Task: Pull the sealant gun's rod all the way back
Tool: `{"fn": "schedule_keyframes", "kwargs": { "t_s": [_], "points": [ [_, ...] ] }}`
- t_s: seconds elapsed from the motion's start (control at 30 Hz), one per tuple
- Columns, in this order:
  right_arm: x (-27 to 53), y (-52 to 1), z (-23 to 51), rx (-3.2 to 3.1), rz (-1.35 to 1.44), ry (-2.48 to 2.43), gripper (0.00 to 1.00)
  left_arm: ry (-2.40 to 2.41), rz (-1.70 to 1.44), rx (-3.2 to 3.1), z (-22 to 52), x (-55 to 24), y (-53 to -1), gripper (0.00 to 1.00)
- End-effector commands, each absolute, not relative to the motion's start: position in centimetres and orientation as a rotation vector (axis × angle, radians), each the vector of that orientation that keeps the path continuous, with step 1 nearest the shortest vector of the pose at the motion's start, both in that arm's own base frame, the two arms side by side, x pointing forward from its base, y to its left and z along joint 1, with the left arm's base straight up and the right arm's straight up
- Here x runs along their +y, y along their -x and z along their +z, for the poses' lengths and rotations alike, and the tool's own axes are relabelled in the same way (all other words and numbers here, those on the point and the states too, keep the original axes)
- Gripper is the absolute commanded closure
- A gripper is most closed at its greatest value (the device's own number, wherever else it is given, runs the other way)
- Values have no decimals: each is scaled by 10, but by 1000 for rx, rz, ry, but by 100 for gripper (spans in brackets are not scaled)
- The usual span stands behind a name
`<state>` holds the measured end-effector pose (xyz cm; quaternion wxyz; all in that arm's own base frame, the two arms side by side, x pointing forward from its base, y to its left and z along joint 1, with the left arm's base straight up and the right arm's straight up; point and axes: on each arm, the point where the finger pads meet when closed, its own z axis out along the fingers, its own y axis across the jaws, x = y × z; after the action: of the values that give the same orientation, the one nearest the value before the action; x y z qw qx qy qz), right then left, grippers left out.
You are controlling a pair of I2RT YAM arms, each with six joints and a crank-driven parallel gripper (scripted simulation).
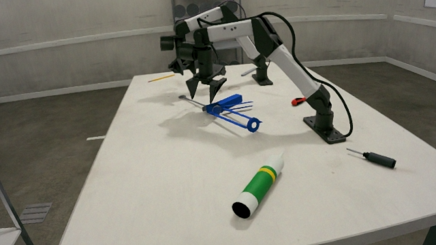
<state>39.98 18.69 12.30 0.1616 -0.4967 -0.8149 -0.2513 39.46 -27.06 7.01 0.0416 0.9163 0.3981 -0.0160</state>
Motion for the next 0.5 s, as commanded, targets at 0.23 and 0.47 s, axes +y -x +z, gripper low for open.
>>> {"fn": "schedule_keyframes", "kwargs": {
  "t_s": [0.23, 0.47],
  "points": [
    [188, -400, 127, -2327, -731, 1416, 30, -2352, -210, 1506, 86, -261, -394, 0],
    [188, -400, 127, -2327, -731, 1416, 30, -2041, -391, 1648, 90, -254, -381, 0]
  ]
}}
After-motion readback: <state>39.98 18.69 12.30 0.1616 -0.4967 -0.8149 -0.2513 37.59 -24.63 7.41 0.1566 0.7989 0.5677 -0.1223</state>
